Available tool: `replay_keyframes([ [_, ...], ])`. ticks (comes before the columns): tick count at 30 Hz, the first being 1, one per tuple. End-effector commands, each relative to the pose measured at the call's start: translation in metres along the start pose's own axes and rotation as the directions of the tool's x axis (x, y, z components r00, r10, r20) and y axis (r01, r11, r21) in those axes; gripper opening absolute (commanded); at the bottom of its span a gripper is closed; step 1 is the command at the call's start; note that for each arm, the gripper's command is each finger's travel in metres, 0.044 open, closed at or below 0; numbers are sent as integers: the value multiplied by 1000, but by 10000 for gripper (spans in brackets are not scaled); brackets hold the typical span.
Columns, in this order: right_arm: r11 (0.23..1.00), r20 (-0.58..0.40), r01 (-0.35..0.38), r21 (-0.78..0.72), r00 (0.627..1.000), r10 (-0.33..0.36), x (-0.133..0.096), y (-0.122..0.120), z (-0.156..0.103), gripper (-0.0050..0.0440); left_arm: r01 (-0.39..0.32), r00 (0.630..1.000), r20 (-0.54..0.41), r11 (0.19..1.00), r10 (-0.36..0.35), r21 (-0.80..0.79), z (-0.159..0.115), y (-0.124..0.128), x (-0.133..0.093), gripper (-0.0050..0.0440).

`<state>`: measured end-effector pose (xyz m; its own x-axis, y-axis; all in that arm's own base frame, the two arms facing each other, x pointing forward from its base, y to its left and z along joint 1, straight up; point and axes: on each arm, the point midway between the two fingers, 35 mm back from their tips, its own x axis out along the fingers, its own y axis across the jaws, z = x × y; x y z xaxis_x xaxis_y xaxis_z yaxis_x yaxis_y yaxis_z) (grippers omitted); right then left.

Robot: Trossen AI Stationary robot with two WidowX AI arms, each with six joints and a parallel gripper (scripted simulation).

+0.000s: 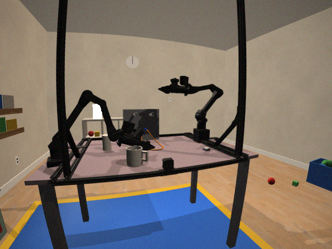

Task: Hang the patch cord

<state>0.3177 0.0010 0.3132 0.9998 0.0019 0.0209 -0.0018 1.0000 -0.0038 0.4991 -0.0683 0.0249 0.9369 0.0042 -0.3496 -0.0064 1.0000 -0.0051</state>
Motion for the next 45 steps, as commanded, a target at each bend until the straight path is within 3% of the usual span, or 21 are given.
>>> replay_keyframes([
  [1, 1000, 23, 5, 8, 1000, -5, -1, -2, 7, 440, 10, 1000, 28, 1000, -10, 8, 11, -2, -1, 440],
  [12, 999, -121, -45, 0, 992, 44, 26, 15, -14, 440, 6, 1000, 31, 1000, -6, 3, 12, -1, -1, 440],
  [19, 991, -385, -130, -5, 915, 118, 61, 47, -67, 440, 6, 1000, 31, 1000, -6, 3, 12, -1, -1, 440],
  [26, 978, -607, -210, -3, 777, 165, 81, 80, -124, 440, 6, 1000, 31, 1000, -6, 3, 12, -1, -1, 440],
  [28, 978, -607, -210, -3, 777, 165, 81, 80, -124, 440, 6, 1000, 31, 1000, -6, 3, 12, -1, -1, 440],
  [30, 970, -694, -243, -3, 699, 173, 85, 95, -150, 440, 6, 1000, 31, 1000, -6, 3, 12, -1, -1, 440],
  [34, 959, -781, -283, -1, 599, 176, 86, 112, -181, 440, 6, 1000, 31, 1000, -6, 3, 12, -1, -1, 440],
  [43, 927, -933, -375, 9, 330, 143, 75, 148, -253, 440, 6, 1000, 31, 1000, -6, 3, 12, -1, -1, 440],
  [45, 927, -933, -375, 9, 330, 143, 75, 148, -253, 440, 6, 1000, 31, 1000, -6, 3, 12, -1, -1, 440],
])
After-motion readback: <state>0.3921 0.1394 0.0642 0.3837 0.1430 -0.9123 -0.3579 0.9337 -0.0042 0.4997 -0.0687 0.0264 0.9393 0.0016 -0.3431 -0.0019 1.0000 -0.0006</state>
